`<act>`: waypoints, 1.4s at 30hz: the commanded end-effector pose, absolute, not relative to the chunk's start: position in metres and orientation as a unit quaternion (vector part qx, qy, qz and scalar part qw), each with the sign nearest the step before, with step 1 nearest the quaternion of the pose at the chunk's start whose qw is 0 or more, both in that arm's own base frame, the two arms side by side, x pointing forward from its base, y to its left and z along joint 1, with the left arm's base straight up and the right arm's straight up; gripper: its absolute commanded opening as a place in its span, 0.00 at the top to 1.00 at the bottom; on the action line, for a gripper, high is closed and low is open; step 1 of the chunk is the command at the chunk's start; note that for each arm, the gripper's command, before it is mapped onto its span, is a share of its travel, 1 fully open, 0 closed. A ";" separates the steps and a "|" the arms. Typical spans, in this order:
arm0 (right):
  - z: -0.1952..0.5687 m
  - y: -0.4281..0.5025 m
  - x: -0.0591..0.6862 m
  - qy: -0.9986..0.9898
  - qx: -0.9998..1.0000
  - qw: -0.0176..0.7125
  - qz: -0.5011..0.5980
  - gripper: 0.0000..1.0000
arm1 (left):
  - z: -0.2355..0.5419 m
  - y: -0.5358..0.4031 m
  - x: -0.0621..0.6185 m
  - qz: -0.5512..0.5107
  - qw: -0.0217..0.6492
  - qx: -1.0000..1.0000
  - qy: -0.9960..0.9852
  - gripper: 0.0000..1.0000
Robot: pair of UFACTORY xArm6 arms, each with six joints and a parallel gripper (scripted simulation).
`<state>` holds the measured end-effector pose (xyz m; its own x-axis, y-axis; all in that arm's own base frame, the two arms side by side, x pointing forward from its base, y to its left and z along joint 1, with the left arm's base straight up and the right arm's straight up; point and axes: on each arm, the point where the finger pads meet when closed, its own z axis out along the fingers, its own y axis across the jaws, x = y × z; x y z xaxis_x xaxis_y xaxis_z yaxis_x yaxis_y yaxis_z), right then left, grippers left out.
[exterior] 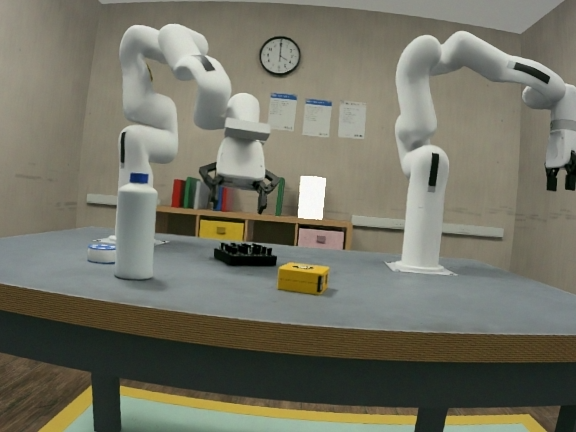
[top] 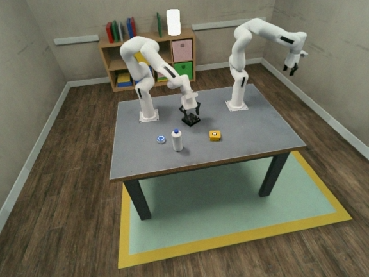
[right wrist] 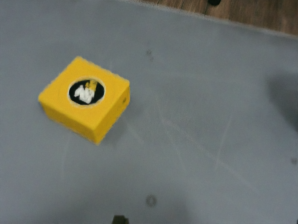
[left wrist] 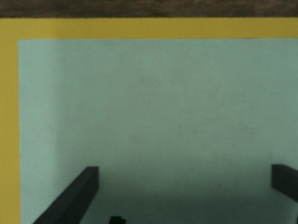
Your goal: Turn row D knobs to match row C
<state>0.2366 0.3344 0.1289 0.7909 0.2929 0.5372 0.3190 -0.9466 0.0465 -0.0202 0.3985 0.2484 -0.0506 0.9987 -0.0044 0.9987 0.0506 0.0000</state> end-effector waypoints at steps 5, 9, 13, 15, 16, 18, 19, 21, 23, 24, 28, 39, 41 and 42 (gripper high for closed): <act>0.121 0.326 0.213 -0.189 -0.958 0.017 -0.216 0.00 | 0.250 0.399 -0.020 0.000 0.000 0.689 0.725 0.00; 0.118 0.323 0.204 -0.198 -0.961 0.015 -0.195 0.00 | 0.250 0.399 -0.020 0.000 0.000 0.689 0.725 0.00; 0.115 0.320 0.197 -0.206 -0.962 0.013 -0.177 0.00 | 0.250 0.399 -0.020 0.000 0.000 0.689 0.725 0.00; 0.112 0.317 0.190 -0.213 -0.964 0.012 -0.160 0.00 | 0.250 0.399 -0.020 0.000 0.000 0.689 0.725 0.00; 0.110 0.316 0.184 -0.218 -0.965 0.012 -0.148 0.00 | 0.250 0.399 -0.020 0.000 0.000 0.689 0.725 0.00; 0.110 0.315 0.183 -0.220 -0.965 0.012 -0.144 0.00 | 0.250 0.399 -0.020 0.000 0.000 0.689 0.725 0.00; 0.110 0.315 0.183 -0.220 -0.965 0.012 -0.144 0.00 | 0.250 0.399 -0.020 0.000 0.000 0.689 0.725 0.00; 0.105 0.310 0.171 -0.232 -0.966 0.009 -0.115 0.00 | 0.250 0.399 -0.020 0.000 0.000 0.689 0.725 0.00; 0.103 0.308 0.165 -0.238 -0.966 0.007 -0.100 0.00 | 0.250 0.399 -0.020 0.000 0.000 0.689 0.725 0.00; 0.102 0.307 0.163 -0.240 -0.966 0.007 -0.096 0.00 | 0.250 0.399 -0.020 0.000 0.000 0.689 0.725 0.00; 0.096 0.301 0.148 -0.255 -0.965 0.005 -0.058 0.00 | 0.250 0.399 -0.020 0.000 0.000 0.689 0.725 0.00; 0.088 0.293 0.126 -0.277 -0.961 0.001 -0.003 0.00 | 0.250 0.399 -0.020 0.000 0.000 0.689 0.725 0.00; 0.088 0.293 0.125 -0.277 -0.961 0.001 -0.001 0.00 | 0.250 0.399 -0.020 0.000 0.000 0.689 0.725 0.00; 0.088 0.293 0.125 -0.277 -0.961 0.001 -0.001 0.00 | 0.250 0.399 -0.020 0.000 0.000 0.689 0.725 0.00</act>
<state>0.1266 0.2928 0.0873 0.8493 0.5276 0.0169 0.5276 -0.8495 0.0048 -0.0202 0.3985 0.2484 -0.0506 0.9987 -0.0044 0.9987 0.0506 0.0000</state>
